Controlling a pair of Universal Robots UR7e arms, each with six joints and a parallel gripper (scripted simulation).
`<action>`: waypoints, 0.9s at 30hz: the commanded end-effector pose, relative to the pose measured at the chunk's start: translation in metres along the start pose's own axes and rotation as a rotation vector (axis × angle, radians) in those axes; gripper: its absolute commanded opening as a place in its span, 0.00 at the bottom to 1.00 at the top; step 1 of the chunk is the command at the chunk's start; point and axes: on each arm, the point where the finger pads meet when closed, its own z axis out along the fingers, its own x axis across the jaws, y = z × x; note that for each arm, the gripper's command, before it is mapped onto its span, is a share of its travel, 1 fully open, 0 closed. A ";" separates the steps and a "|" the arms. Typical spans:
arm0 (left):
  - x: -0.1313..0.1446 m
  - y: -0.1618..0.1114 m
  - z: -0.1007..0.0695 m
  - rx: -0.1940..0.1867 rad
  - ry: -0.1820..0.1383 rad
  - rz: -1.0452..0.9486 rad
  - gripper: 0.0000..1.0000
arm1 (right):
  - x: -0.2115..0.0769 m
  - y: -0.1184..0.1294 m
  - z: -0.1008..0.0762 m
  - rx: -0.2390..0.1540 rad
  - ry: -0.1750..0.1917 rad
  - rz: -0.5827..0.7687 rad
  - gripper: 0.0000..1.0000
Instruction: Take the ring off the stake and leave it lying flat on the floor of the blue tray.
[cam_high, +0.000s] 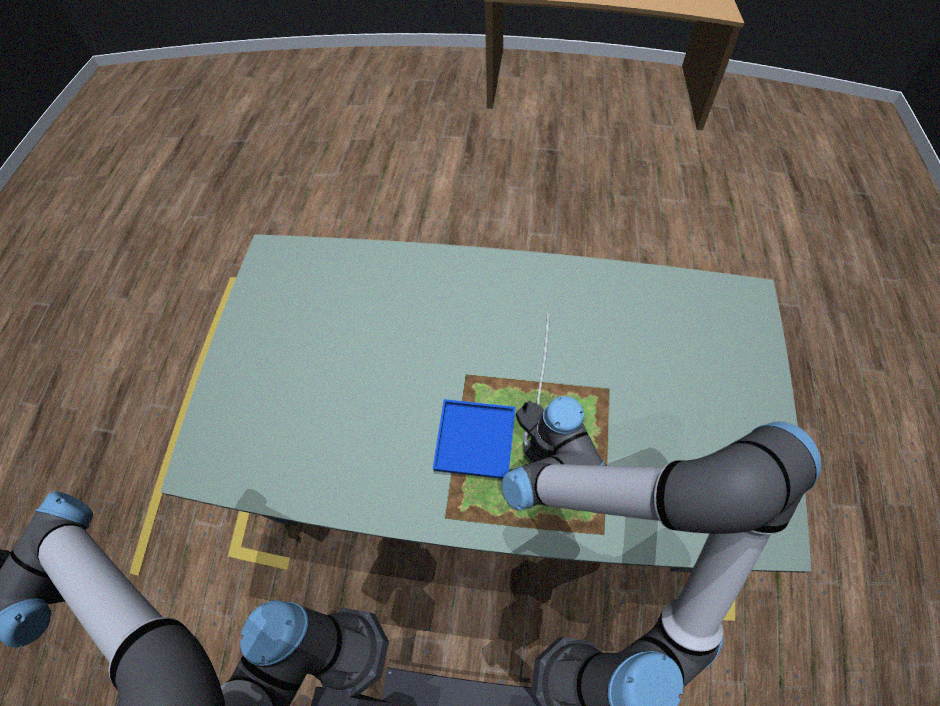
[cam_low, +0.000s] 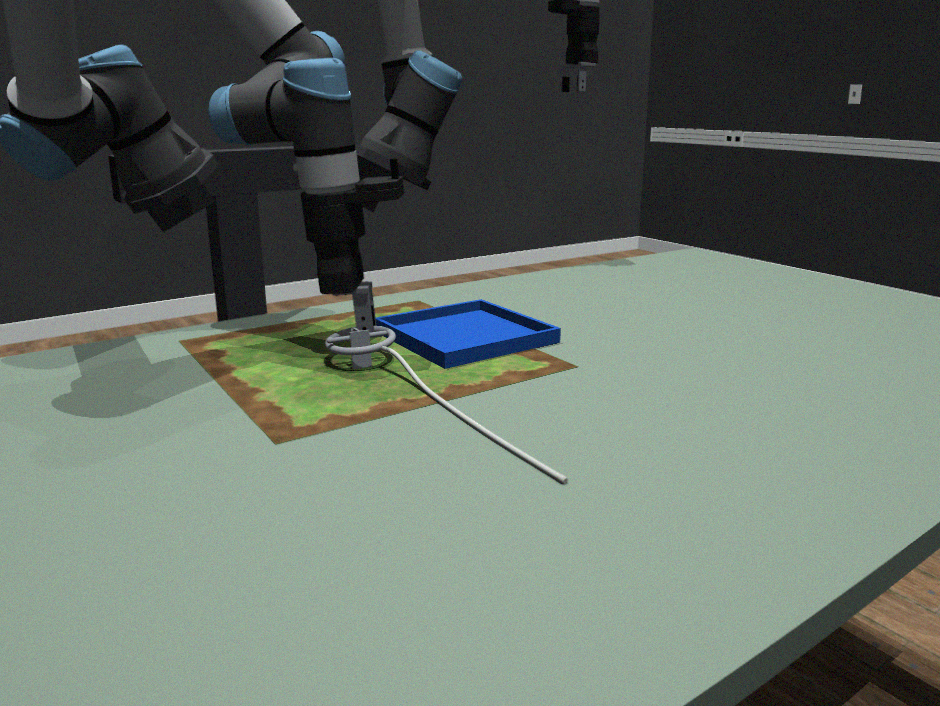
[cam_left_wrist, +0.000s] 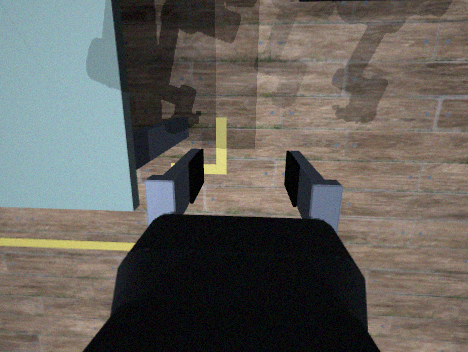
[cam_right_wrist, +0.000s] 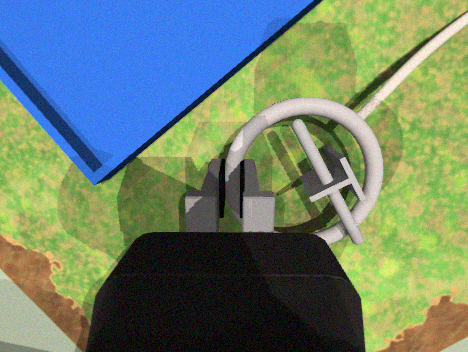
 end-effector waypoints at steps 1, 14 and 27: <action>0.001 -0.001 0.000 0.000 0.001 -0.004 1.00 | 0.000 -0.001 -0.004 0.023 -0.010 0.000 0.00; 0.001 -0.001 0.000 0.000 0.001 -0.004 1.00 | 0.002 -0.002 -0.009 0.125 -0.069 0.000 0.00; 0.001 -0.001 0.000 0.000 0.001 -0.004 1.00 | 0.002 0.000 -0.009 0.174 -0.099 -0.001 0.00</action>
